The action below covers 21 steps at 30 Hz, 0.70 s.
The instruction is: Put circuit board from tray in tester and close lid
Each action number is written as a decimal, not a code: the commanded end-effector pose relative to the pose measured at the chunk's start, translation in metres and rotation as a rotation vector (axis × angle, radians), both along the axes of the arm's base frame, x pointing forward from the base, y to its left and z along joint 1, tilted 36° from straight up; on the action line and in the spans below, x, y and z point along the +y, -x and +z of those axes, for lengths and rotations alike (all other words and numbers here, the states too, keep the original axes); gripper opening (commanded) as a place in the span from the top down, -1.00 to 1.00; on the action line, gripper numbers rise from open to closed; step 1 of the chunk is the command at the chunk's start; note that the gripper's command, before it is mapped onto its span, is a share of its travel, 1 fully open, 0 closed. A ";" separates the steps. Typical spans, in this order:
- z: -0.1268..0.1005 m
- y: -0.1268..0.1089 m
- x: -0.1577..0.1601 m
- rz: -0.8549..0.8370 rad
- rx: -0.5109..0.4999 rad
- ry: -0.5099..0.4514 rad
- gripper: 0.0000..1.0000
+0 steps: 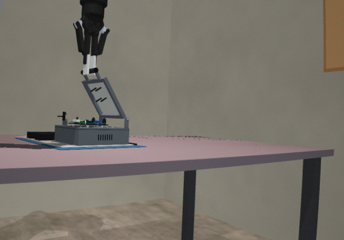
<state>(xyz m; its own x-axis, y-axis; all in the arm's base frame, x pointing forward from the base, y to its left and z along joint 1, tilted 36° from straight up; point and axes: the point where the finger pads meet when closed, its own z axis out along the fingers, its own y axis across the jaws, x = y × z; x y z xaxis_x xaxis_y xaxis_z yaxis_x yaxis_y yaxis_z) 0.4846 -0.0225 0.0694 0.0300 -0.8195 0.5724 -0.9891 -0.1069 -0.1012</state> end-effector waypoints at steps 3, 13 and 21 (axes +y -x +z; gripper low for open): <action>-0.006 0.008 -0.004 0.000 0.000 0.000 1.00; -0.016 0.019 -0.012 0.000 0.000 0.000 1.00; -0.027 0.029 -0.020 0.000 0.000 0.000 1.00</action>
<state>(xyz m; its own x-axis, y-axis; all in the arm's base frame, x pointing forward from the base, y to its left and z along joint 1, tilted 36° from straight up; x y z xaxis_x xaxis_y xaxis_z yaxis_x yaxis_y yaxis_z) 0.4581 -0.0402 0.0454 0.0300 -0.8195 0.5724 -0.9891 -0.1067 -0.1010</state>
